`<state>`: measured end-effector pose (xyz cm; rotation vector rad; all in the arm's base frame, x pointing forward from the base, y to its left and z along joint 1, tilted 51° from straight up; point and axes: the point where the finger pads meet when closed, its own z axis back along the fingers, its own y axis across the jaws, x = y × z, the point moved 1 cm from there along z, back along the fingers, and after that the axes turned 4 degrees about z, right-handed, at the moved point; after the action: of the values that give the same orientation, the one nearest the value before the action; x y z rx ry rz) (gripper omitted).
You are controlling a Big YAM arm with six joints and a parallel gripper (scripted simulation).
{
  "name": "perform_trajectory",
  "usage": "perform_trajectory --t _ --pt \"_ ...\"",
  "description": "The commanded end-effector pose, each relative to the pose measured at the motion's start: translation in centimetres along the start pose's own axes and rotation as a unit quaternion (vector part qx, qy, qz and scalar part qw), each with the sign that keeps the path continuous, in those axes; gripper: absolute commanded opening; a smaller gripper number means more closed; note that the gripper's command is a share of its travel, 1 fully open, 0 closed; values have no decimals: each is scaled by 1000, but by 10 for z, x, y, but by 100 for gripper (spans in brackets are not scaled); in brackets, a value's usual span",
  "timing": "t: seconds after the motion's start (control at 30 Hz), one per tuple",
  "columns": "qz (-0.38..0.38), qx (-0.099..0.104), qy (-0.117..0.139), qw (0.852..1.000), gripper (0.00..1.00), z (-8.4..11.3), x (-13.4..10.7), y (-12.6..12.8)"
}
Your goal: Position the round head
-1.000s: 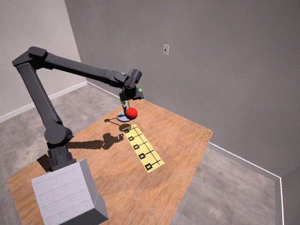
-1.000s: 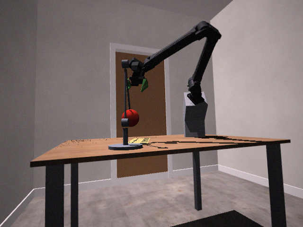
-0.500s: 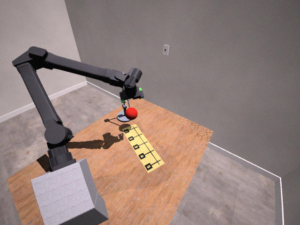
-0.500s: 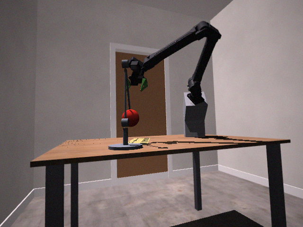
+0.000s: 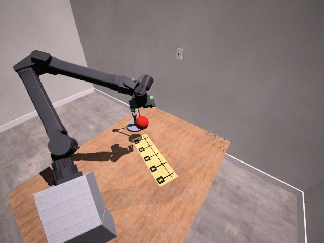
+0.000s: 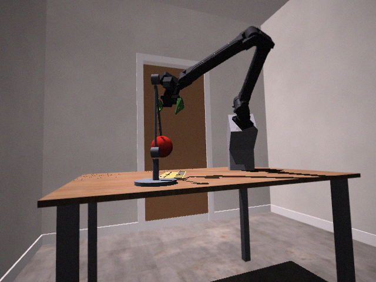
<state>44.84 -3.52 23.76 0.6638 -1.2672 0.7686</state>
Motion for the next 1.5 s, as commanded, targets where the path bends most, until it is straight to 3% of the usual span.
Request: perform_trajectory --t 0.0,0.47,1.03,1.47 --pt "24 32 -59 997 100 2 12 -8" --pt "3 -2 -1 1000 100 2 24 -14" --pt "20 35 -61 997 100 2 10 -8" --pt "1 9 -16 1000 100 2 20 -13"
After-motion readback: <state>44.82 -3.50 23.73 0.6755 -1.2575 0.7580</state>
